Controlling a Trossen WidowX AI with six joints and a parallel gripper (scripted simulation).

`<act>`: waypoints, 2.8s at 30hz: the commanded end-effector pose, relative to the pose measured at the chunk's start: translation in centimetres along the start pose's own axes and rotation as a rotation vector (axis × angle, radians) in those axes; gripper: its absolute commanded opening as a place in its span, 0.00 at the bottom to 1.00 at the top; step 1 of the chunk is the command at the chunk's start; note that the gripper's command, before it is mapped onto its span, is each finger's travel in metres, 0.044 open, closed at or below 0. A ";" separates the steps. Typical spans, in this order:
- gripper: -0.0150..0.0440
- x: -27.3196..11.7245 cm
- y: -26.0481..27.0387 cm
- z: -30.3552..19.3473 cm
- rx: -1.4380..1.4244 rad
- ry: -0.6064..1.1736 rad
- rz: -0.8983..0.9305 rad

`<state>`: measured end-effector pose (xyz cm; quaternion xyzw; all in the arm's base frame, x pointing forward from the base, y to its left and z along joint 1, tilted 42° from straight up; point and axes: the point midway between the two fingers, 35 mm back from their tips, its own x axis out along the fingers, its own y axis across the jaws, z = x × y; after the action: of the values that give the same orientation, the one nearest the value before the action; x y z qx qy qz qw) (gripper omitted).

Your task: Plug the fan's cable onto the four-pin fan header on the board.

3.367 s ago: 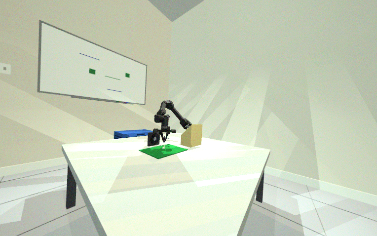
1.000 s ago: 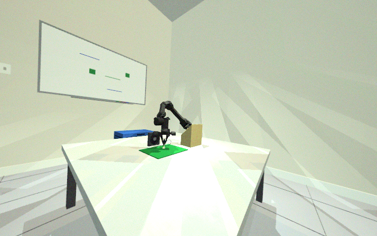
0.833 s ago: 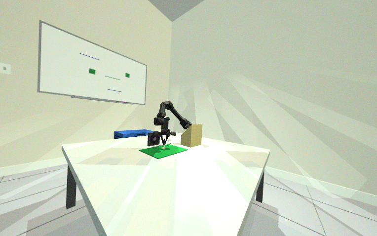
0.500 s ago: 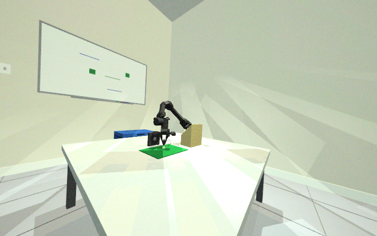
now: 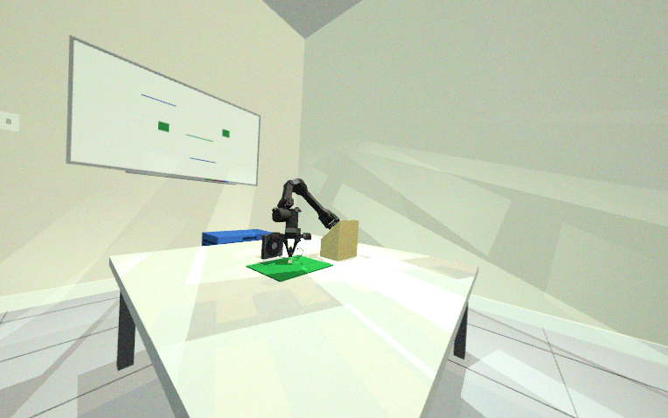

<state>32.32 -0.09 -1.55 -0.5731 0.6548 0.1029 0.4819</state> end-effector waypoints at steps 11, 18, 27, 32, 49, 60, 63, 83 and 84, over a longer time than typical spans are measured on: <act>0.25 0.2 0.1 0.0 -0.002 0.003 -0.004; 0.25 0.3 0.0 0.0 -0.002 0.003 -0.004; 0.25 0.5 0.0 0.0 -0.003 0.003 -0.005; 0.25 0.6 0.0 0.0 -0.004 0.004 -0.005; 0.25 1.1 0.0 -0.1 -0.005 0.004 -0.005; 0.25 1.8 0.0 -0.1 -0.005 0.004 -0.005; 0.25 2.0 0.0 -0.1 -0.005 0.004 -0.005; 0.61 2.1 0.0 0.1 -0.005 0.001 -0.006; 0.65 2.1 0.0 0.1 -0.005 0.001 -0.006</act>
<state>32.56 -1.45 -3.20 -0.5760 0.6533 0.1030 0.4804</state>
